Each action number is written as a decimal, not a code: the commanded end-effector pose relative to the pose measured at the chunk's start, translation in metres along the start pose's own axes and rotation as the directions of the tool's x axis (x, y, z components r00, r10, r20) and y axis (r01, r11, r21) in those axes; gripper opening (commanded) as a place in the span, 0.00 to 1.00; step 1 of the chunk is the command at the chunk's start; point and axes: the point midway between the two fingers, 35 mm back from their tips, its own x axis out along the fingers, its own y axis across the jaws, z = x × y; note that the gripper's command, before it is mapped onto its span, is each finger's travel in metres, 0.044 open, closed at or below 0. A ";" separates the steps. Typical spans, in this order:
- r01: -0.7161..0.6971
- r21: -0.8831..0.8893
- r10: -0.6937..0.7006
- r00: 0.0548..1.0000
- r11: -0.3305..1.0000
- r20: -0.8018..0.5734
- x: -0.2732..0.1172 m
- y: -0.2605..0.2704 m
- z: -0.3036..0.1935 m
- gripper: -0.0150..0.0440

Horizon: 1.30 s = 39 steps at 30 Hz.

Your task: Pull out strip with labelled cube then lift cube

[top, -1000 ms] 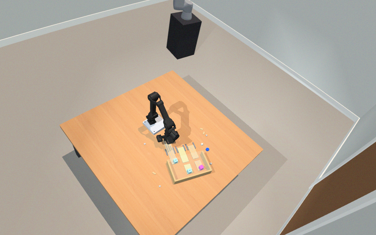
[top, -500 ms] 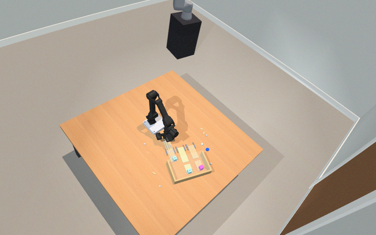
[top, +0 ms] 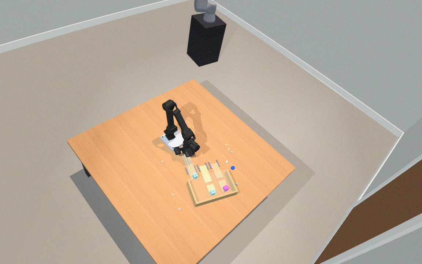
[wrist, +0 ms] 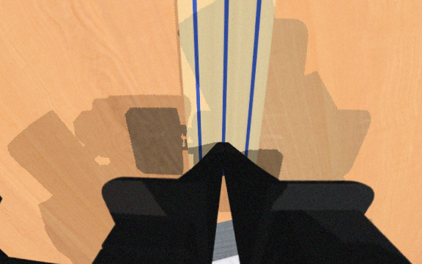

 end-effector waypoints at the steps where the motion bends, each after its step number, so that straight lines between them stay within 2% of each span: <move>1: 0.010 0.000 -0.010 0.999 1.000 -0.035 0.005 -0.003 -0.016 0.25; 37: 0.010 0.000 -0.010 0.999 1.000 -0.036 0.005 -0.003 -0.024 0.25; 39: 0.003 -0.001 -0.003 1.000 1.000 -0.011 -0.009 0.001 -0.013 0.25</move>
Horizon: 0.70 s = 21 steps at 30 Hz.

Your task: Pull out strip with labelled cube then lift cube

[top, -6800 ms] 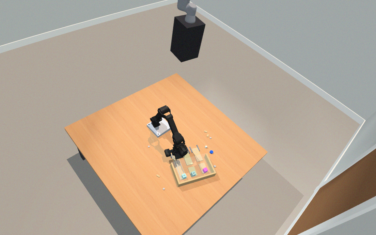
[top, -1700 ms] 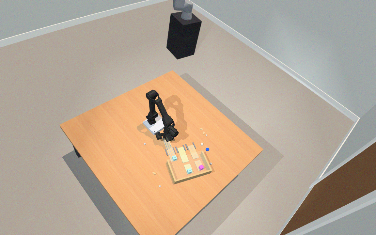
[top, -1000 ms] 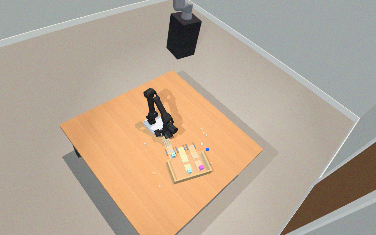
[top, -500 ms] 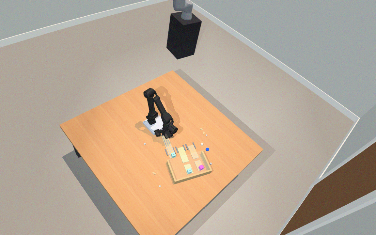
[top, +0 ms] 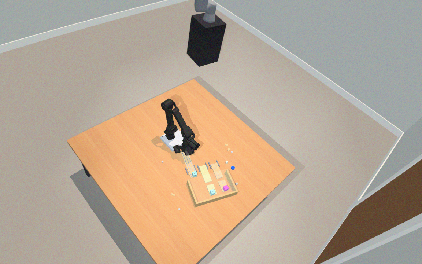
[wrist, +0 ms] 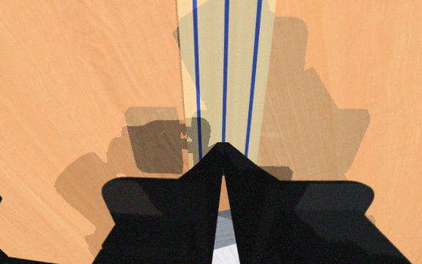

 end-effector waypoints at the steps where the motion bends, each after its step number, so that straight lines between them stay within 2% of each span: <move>1: 0.002 0.001 -0.002 1.000 1.000 -0.012 -0.019 0.001 0.002 0.25; 3: 0.005 0.002 -0.005 1.000 1.000 -0.025 -0.038 0.001 0.002 0.25; 7: 0.006 0.002 -0.006 1.000 1.000 -0.027 -0.040 0.001 0.002 0.25; 11: 0.004 -0.053 -0.006 1.000 0.999 -0.025 -0.040 0.001 0.023 0.43; 21: 0.004 -0.059 -0.006 1.000 0.998 -0.022 -0.044 0.003 0.060 0.88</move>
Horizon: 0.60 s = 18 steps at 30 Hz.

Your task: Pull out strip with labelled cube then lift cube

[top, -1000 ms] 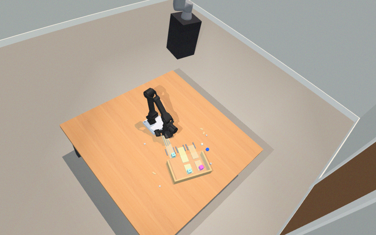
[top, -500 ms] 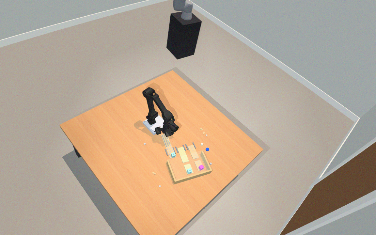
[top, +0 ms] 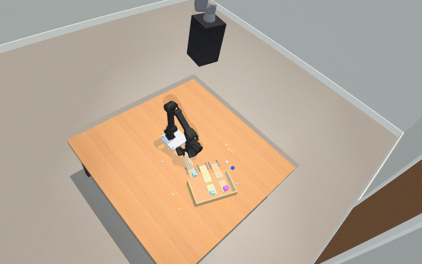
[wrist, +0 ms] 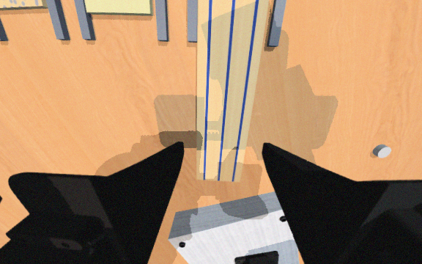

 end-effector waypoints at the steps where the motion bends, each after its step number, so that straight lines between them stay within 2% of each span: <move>1: -0.001 -0.004 0.001 1.000 1.000 0.003 -0.002 -0.001 0.015 0.92; 3: -0.001 -0.004 0.001 1.000 1.000 0.003 -0.003 -0.001 0.023 1.00; 18: 0.000 -0.003 0.000 1.000 1.000 0.008 -0.011 -0.003 0.082 1.00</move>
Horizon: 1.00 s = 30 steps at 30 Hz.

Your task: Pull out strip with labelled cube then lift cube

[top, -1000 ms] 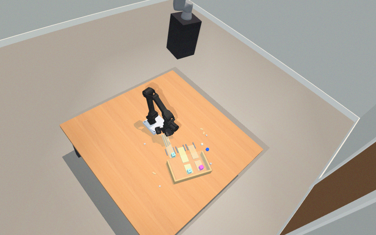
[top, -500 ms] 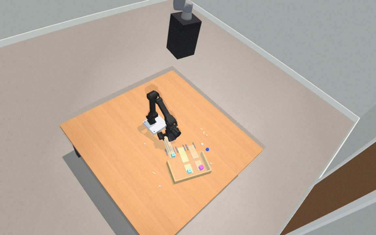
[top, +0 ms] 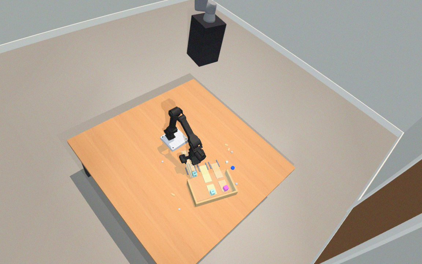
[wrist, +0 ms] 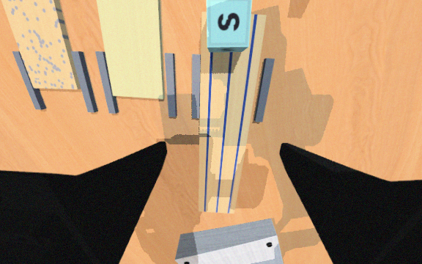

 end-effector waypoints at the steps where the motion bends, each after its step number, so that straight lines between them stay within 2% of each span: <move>1: 0.002 -0.003 -0.002 1.000 1.000 0.000 -0.002 -0.001 0.015 1.00; 19: 0.002 -0.003 -0.002 1.000 1.000 0.006 -0.010 -0.003 0.085 1.00; 26: 0.002 -0.003 -0.002 1.000 1.000 0.006 -0.002 -0.003 0.086 0.69; 30: 0.002 -0.003 -0.002 1.000 1.000 0.006 0.005 -0.003 0.086 0.68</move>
